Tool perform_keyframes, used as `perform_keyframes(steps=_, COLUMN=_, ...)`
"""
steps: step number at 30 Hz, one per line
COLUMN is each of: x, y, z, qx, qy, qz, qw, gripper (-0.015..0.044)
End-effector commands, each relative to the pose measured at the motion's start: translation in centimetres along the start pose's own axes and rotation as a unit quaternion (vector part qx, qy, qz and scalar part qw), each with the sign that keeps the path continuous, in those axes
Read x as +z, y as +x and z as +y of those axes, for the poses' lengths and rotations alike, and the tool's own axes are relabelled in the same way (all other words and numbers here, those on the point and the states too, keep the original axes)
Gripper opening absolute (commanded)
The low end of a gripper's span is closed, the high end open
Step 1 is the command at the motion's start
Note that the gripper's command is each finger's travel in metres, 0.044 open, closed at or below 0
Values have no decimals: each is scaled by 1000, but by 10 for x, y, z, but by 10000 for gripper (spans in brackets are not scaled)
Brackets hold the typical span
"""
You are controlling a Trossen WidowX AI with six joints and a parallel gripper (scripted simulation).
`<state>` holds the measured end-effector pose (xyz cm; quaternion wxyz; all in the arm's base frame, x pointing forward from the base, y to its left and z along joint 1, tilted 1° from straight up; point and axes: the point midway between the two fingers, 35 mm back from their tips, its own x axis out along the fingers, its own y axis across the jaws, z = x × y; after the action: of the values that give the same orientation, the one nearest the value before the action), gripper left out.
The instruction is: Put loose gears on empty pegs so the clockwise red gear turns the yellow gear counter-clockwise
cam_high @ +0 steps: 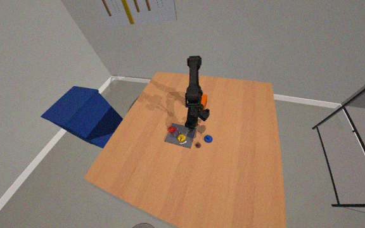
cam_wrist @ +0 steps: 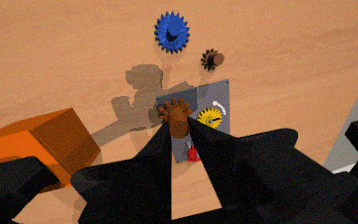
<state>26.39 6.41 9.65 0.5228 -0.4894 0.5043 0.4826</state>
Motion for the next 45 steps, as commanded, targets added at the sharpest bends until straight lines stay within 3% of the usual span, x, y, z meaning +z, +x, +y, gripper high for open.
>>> perform_keyframes(steps=1, x=-7, y=5, z=-3, qx=4, qy=-2, qz=2, qw=1000, gripper=0)
perform_keyframes(steps=45, x=-98, y=41, z=-29, qx=3, qy=-2, qz=7, qw=1000, gripper=0)
